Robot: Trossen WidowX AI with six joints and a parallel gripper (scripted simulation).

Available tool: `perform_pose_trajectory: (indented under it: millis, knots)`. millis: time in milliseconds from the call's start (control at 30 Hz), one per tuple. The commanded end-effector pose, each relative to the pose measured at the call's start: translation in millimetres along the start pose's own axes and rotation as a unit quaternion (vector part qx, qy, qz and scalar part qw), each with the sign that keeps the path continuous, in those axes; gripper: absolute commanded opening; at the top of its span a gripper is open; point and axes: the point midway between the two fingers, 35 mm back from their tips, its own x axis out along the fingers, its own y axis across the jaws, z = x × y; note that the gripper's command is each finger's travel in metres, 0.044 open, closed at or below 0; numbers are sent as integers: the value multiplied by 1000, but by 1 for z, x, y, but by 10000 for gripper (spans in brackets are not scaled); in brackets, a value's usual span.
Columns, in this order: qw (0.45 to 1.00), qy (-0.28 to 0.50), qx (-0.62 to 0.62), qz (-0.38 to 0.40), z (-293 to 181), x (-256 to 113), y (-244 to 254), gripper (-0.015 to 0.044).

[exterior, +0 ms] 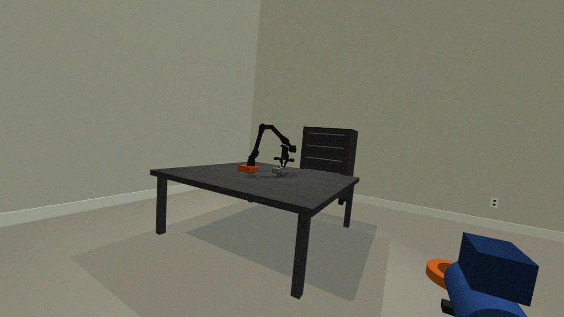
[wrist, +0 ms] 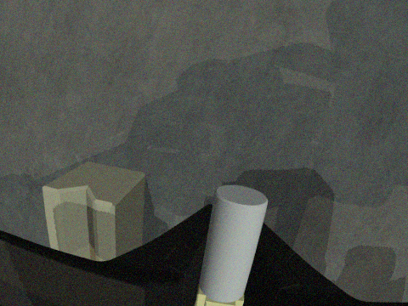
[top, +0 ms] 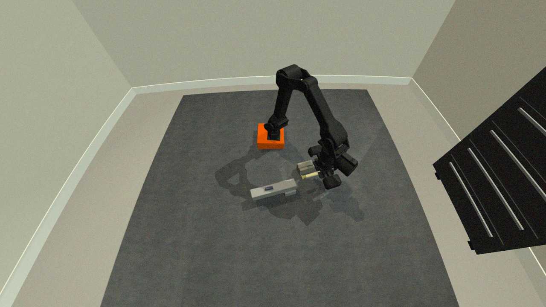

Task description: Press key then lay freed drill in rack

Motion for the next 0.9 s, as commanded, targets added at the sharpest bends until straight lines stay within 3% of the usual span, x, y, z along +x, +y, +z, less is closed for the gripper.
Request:
perform_pose_trajectory:
  millis: [0,867]
  knots:
    - [1000,2,2,-2,0,-3,-1,0]
    - [1000,2,2,-2,-2,-15,-3,0]
